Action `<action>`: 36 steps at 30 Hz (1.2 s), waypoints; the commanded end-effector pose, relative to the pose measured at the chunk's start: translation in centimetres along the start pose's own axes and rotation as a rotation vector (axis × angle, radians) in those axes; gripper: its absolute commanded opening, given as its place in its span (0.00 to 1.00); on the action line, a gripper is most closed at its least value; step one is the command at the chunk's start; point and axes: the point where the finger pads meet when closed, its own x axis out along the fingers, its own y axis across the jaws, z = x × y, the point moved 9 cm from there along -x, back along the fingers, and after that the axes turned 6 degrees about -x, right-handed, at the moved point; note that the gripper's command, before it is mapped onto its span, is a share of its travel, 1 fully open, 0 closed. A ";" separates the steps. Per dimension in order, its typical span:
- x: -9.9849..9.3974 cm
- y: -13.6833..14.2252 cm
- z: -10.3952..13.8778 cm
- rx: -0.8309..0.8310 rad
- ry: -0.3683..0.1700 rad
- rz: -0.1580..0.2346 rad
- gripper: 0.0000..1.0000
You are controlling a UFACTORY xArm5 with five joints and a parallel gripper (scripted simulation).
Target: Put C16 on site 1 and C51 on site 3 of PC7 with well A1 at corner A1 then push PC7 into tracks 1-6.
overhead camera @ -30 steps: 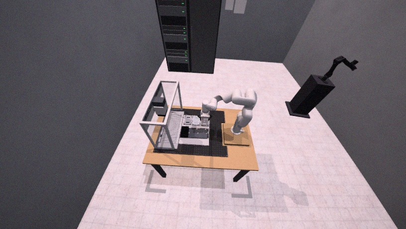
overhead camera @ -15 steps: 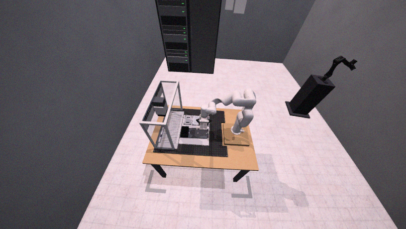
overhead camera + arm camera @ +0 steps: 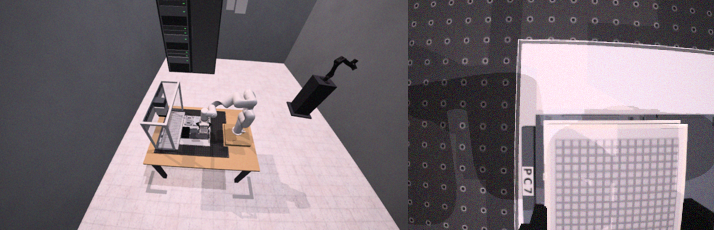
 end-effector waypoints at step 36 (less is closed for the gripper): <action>3.5 0.1 0.0 0.000 -0.002 0.004 0.00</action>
